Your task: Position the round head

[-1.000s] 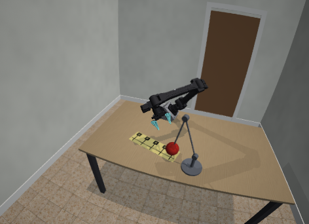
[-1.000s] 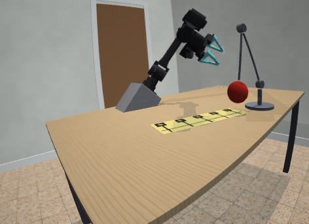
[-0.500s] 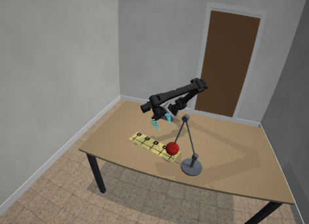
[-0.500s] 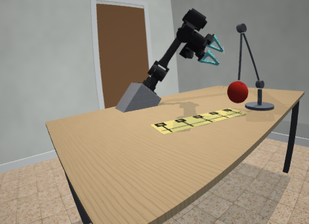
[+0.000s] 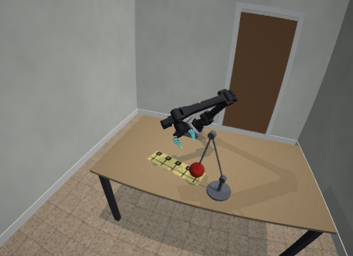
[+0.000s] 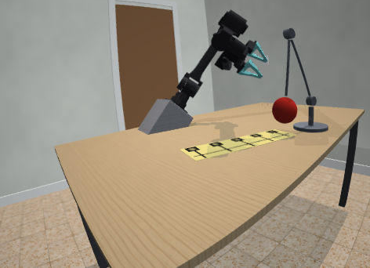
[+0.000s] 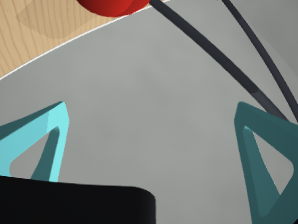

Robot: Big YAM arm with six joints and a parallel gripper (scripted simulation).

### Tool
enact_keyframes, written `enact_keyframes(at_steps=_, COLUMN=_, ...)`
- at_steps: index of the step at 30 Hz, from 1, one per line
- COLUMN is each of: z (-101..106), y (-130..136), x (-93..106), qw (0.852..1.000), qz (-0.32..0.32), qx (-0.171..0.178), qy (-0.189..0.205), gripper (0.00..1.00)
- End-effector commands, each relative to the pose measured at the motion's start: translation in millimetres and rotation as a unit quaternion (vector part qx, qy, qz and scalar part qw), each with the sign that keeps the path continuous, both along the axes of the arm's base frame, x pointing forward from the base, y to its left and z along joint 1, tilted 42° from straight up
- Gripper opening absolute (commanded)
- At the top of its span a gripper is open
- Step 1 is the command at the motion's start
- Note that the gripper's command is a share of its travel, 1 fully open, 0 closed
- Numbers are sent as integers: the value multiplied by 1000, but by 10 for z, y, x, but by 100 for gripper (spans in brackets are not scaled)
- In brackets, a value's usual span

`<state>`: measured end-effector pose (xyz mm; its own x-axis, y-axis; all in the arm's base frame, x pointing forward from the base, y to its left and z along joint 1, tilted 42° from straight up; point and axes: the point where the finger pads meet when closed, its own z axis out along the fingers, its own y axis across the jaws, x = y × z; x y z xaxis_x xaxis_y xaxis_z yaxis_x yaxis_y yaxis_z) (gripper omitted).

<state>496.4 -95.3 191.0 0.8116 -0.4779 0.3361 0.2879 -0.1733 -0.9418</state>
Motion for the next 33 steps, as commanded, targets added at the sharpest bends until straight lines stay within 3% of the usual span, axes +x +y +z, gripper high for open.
enact_keyframes(at_steps=1, z=36, y=-31, x=6, qw=1000, qz=0, qx=6, qy=15, gripper=100)
enact_keyframes(at_steps=18, z=146, y=-111, x=47, qw=1000, qz=-2, qx=-2, qy=-4, gripper=100)
enact_keyframes(at_steps=33, z=30, y=-27, x=4, qw=1000, qz=0, qx=6, qy=15, gripper=100)
